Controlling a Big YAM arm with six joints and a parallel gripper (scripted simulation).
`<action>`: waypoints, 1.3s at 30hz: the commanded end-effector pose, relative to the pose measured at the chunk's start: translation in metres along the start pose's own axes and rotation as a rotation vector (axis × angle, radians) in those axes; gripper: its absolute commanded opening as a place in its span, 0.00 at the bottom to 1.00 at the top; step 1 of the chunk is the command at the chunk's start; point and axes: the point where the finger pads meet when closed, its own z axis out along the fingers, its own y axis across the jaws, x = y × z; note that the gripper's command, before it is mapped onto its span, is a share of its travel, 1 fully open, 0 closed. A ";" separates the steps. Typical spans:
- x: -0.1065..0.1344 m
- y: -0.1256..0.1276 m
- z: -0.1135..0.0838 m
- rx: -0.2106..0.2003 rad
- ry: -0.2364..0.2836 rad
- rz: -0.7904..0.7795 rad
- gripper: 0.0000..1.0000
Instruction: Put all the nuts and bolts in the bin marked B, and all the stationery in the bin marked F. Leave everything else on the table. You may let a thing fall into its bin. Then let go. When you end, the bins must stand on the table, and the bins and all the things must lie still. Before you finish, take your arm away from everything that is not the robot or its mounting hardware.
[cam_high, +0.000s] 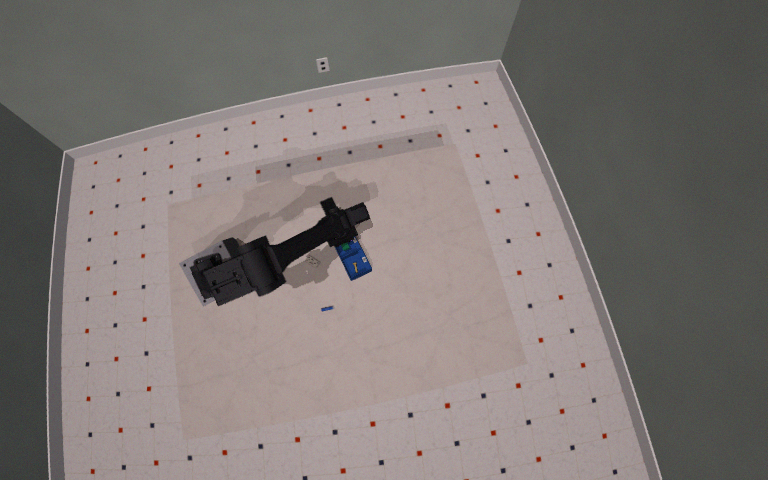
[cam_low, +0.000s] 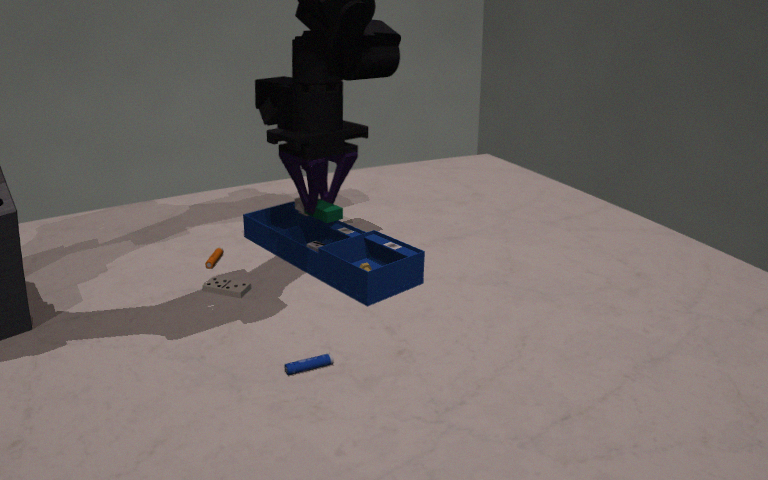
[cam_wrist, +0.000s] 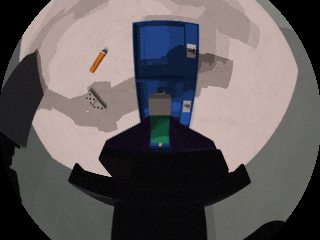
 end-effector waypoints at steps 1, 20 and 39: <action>0.002 -0.014 -0.007 0.027 -0.002 -0.005 0.18; 0.006 -0.018 0.027 0.026 -0.002 0.001 0.18; -0.010 0.001 0.036 0.005 -0.005 -0.017 0.28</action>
